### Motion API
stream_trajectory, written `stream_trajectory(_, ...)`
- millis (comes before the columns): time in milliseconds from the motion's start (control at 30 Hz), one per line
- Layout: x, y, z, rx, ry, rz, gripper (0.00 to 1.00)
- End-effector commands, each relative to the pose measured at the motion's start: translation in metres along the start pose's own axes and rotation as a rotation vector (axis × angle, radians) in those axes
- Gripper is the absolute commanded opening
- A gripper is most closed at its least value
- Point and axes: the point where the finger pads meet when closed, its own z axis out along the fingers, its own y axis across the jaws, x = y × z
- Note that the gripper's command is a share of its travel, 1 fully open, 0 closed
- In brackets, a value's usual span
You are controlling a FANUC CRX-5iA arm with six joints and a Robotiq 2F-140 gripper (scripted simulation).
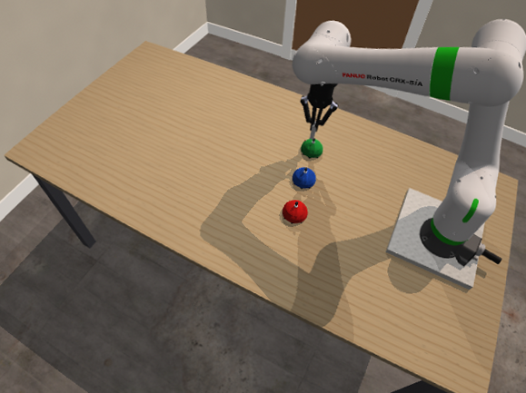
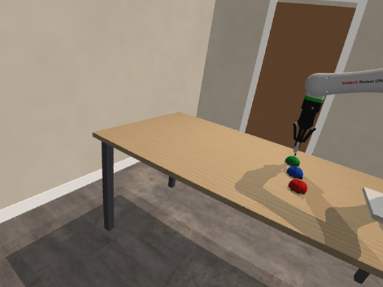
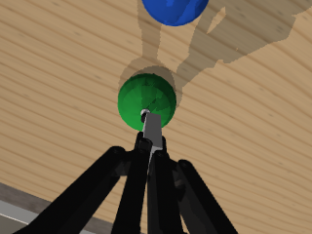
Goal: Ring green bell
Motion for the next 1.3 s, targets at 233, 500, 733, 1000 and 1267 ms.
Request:
stream_trajectory(233, -0.0001, 0.0002, -0.0002, 0.000, 0.000, 0.000, 0.00)
stream_trajectory(500, -0.0001, 0.0002, -0.0002, 0.000, 0.000, 0.000, 0.00)
stream_trajectory(733, -0.0001, 0.0002, -0.0002, 0.000, 0.000, 0.000, 0.00)
stream_trajectory(1000, -0.0001, 0.0002, 0.0010, 0.000, 0.000, 0.000, 0.00)
stream_trajectory(1267, -0.0001, 0.0002, 0.0092, 0.000, 0.000, 0.000, 0.00)
